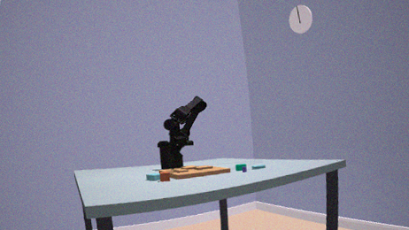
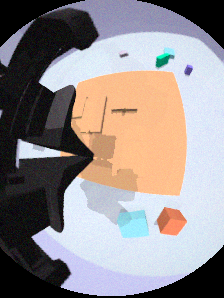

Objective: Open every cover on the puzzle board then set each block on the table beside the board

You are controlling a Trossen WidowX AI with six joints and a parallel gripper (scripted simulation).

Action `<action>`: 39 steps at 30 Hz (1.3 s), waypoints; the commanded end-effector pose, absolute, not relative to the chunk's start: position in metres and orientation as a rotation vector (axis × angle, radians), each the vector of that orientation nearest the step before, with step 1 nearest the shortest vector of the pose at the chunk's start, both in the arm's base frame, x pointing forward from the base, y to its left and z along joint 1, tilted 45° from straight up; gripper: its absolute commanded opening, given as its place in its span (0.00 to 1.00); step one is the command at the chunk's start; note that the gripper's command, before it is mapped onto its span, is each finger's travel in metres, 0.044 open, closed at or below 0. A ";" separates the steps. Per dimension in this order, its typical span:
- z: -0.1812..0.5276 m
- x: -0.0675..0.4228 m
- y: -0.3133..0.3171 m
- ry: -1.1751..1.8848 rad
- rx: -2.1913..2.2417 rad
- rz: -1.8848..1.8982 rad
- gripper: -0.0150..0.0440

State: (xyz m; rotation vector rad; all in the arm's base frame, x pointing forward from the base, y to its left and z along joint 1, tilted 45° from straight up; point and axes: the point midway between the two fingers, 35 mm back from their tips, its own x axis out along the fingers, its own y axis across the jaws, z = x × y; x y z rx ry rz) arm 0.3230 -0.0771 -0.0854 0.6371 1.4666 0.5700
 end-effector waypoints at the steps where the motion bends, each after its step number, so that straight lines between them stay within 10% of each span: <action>1: -0.085 0.322 -0.076 1.465 0.640 0.575 0.25; 39: -0.103 0.324 -0.058 1.465 0.640 0.575 0.25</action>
